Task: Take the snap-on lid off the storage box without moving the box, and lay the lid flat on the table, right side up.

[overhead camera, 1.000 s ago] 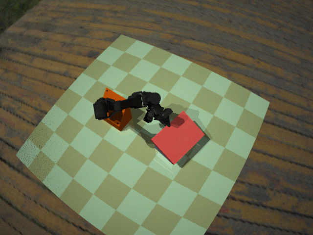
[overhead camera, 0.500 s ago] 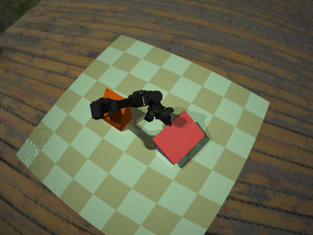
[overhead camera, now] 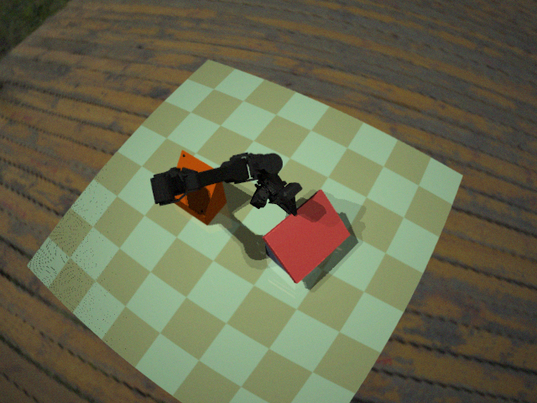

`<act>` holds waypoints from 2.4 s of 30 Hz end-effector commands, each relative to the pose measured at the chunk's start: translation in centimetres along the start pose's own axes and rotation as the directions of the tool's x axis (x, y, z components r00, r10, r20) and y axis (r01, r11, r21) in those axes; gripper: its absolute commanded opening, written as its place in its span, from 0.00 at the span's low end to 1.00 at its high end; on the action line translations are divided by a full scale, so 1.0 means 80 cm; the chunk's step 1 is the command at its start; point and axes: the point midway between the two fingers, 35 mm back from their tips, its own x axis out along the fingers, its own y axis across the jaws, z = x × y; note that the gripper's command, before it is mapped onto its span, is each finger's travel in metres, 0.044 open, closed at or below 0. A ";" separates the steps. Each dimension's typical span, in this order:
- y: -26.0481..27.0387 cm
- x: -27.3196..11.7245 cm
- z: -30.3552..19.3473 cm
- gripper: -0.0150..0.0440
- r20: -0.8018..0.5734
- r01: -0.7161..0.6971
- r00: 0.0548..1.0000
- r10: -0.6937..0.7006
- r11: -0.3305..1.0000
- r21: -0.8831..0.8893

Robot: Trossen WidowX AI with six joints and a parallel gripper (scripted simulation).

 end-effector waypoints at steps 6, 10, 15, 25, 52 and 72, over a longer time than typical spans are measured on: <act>0.022 -0.003 0.002 0.25 0.006 -0.006 1.000 0.006 1.000 0.016; 0.027 -0.007 0.002 0.25 0.005 -0.006 1.000 0.006 1.000 0.016; 0.033 -0.013 0.002 0.25 0.005 -0.006 1.000 0.006 1.000 0.017; 0.046 -0.023 0.002 0.25 0.005 -0.006 1.000 0.006 1.000 0.017; 0.079 -0.052 0.002 0.25 0.003 -0.005 1.000 0.005 1.000 0.017; 0.068 -0.050 0.046 0.25 0.004 -0.005 1.000 0.005 1.000 0.015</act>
